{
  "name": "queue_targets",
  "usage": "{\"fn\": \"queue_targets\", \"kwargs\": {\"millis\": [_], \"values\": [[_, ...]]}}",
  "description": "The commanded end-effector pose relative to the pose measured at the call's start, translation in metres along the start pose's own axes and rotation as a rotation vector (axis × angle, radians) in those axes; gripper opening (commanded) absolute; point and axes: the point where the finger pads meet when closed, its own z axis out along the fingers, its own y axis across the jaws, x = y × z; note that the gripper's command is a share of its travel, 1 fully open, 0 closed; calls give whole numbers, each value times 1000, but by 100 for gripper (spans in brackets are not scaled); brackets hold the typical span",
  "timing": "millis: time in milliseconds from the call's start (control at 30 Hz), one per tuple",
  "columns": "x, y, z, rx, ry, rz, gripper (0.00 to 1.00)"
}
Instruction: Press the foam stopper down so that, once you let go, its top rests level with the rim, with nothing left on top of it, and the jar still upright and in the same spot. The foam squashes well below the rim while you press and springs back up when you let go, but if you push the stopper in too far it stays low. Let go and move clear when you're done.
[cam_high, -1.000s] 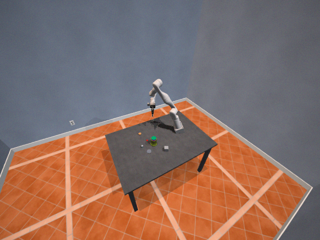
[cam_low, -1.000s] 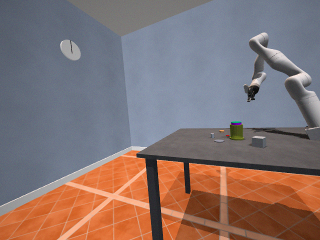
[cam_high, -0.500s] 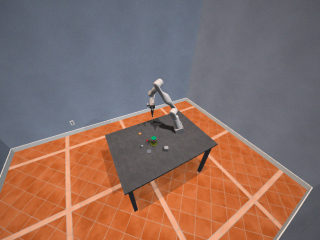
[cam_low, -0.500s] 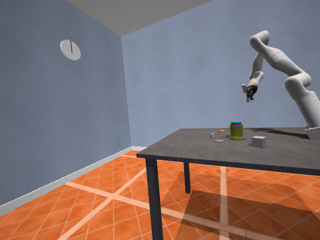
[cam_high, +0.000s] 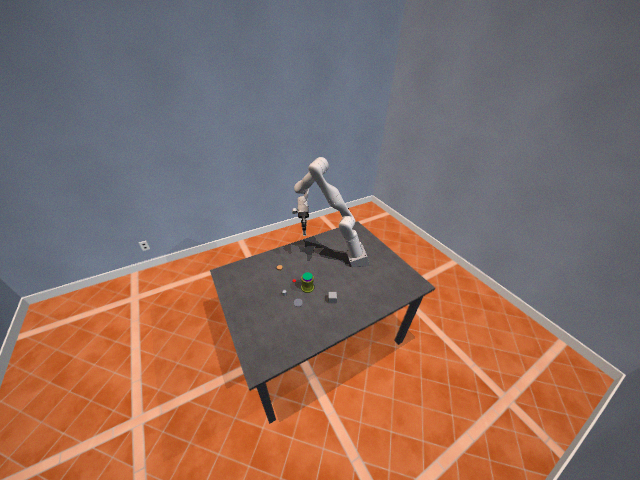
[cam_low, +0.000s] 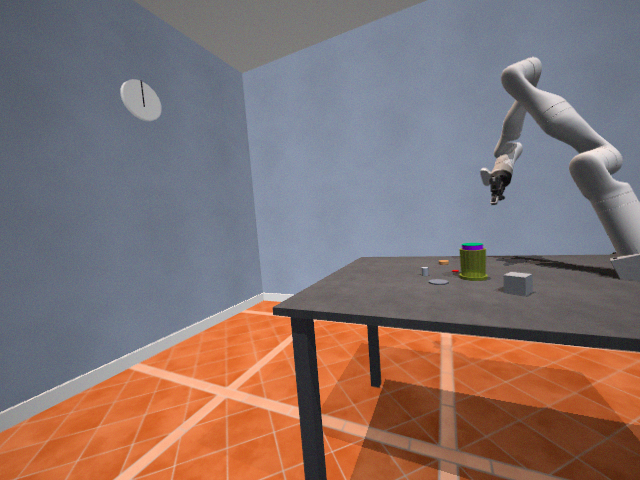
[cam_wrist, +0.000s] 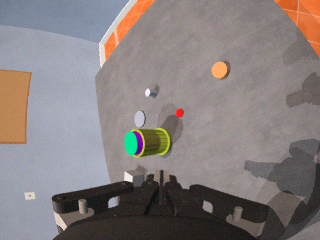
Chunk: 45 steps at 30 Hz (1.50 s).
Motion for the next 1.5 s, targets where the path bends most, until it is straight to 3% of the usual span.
{"fn": "queue_targets", "kwargs": {"millis": [0,400,433,667,700,933,967,1200,1233,1467], "values": [[1,-4,0,-3,-2,-13,0],[3,-8,6,-29,-19,-20,0],[5,-12,11,-55,-35,-27,0],[5,-12,11,-55,-35,-27,0],[6,-16,16,-83,-50,-34,0],[6,-16,16,-83,-50,-34,0],[8,-19,22,-110,-64,-42,0],[8,-19,22,-110,-64,-42,0],[10,-23,27,-138,-78,-50,0],[10,-23,27,-138,-78,-50,0]]}}
